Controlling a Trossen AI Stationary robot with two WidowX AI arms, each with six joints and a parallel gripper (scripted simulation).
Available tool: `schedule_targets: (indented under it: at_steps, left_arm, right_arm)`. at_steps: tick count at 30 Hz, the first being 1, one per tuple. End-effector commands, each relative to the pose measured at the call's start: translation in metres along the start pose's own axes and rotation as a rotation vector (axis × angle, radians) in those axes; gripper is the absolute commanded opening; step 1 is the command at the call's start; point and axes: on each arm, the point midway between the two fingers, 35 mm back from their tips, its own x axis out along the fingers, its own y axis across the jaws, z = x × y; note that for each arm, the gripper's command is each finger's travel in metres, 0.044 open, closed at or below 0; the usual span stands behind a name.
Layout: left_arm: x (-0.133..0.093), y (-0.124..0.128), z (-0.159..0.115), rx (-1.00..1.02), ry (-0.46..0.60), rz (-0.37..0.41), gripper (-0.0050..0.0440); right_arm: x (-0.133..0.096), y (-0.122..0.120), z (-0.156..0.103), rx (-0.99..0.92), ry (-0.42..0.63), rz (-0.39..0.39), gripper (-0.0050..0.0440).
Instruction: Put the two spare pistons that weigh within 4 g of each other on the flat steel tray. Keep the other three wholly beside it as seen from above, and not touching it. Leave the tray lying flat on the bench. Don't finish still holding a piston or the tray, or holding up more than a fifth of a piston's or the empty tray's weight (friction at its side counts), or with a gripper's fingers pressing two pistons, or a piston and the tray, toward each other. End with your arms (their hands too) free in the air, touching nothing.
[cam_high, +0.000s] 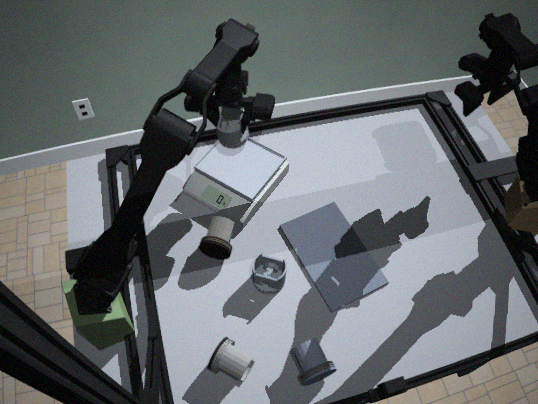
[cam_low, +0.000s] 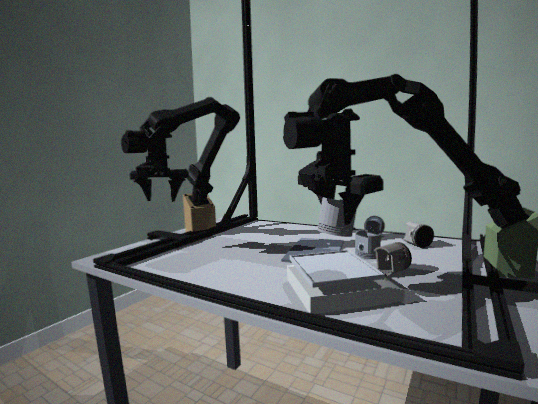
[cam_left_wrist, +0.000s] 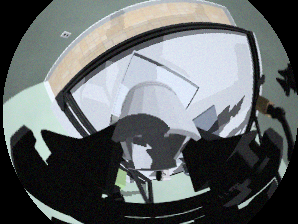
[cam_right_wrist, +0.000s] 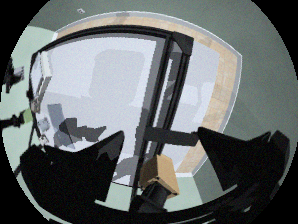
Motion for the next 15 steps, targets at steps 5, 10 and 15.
schedule_targets:
  at_steps: [5,10,15]
  left_arm:
    - [-0.0039,0.0002,0.0025,-0.204,0.017,-0.031,0.0158]
    - [-0.0039,0.0002,0.0025,-0.282,0.028,-0.042,0.0158]
    - [-0.0039,0.0002,0.0025,-0.413,0.046,-0.06,0.0158]
  right_arm:
    - [0.0,0.0006,0.0001,-0.003,-0.001,0.004,0.044]
    - [0.0,0.0006,0.0001,-0.003,-0.001,0.004,0.044]
    - [0.0,0.0006,0.0001,-0.003,-0.001,0.004,0.044]
